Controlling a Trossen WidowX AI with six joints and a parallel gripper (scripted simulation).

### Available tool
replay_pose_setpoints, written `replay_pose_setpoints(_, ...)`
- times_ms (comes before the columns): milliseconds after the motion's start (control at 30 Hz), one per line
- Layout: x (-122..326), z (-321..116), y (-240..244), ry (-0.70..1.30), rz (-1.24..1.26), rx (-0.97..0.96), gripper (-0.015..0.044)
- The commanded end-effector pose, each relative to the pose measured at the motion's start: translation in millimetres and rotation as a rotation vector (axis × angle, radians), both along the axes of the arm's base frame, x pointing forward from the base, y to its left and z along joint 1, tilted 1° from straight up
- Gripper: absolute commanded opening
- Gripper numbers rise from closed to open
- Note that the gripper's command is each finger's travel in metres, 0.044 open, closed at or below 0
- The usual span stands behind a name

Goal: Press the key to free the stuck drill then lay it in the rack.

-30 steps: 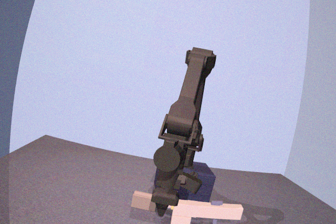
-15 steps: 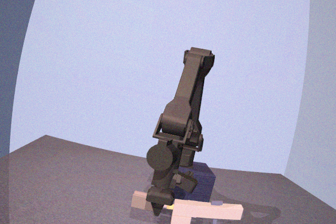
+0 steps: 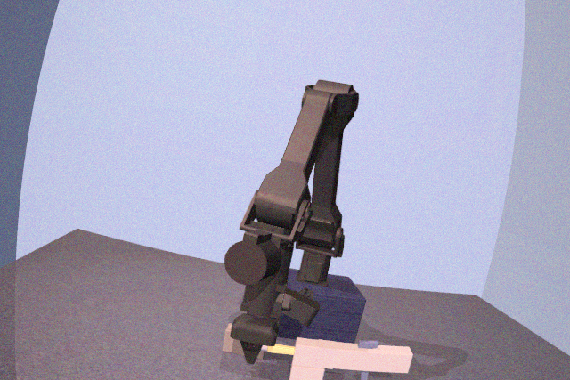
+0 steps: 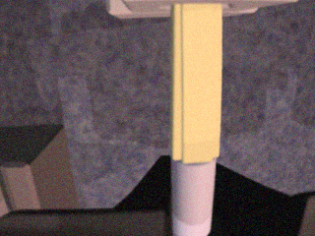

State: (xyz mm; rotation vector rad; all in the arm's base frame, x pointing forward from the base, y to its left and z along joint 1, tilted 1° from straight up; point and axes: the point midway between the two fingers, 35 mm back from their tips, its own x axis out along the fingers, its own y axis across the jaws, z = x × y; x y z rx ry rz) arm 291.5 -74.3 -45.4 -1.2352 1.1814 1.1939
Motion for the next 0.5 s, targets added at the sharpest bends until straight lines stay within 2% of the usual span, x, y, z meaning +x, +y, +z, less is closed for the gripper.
replay_pose_setpoints(0,0.7,0.0,-7.0,0.0,0.001,0.001,0.0)
replay_pose_setpoints(67,0.8,0.0,-9.3,0.0,0.001,0.001,0.0)
replay_pose_setpoints(467,0.2,-0.3,-4.3,0.0,0.0,0.0,0.0315)
